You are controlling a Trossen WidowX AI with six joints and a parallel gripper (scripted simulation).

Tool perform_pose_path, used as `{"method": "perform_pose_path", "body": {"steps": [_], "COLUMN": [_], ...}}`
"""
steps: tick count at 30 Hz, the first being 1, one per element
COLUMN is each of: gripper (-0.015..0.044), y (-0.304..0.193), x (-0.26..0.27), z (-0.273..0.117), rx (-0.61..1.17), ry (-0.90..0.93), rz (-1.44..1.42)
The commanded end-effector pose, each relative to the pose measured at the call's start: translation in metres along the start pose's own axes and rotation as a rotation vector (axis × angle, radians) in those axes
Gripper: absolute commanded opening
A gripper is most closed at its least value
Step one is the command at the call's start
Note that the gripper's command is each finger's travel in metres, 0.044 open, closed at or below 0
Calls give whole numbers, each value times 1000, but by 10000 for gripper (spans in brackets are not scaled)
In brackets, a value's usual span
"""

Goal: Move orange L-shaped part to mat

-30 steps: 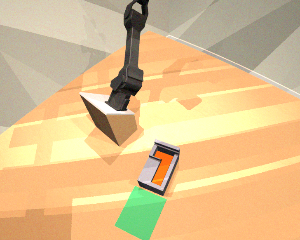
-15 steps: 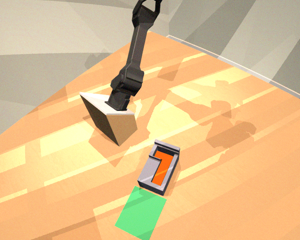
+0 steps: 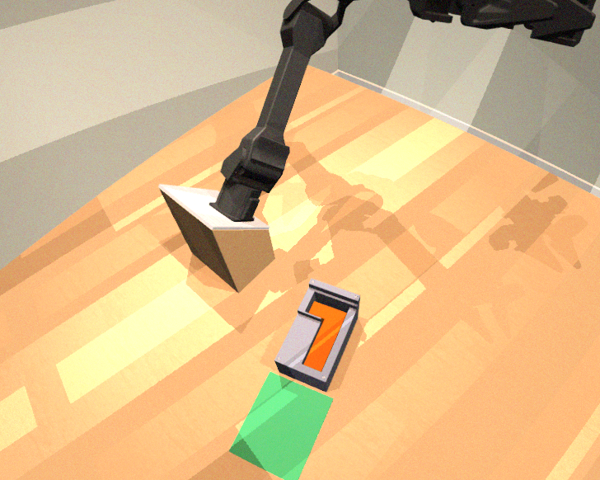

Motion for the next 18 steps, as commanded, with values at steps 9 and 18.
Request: {"method": "perform_pose_path", "body": {"steps": [9,18], "gripper": [180,180], "y": [-233,-371], "x": [-27,-43], "z": [23,-85], "rx": [835,1343], "ry": [377,1140], "rz": [-586,-556]}}
Point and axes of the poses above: the point midway between the two fingers, 35 mm back from their tips, its own z axis out along the fingers, its own x axis across the jaws, y = z × x, the point moved 2 cm from there along -z, back along the fingers, and after that the axes turned 8 degrees about -z, right-handed, at the moved point
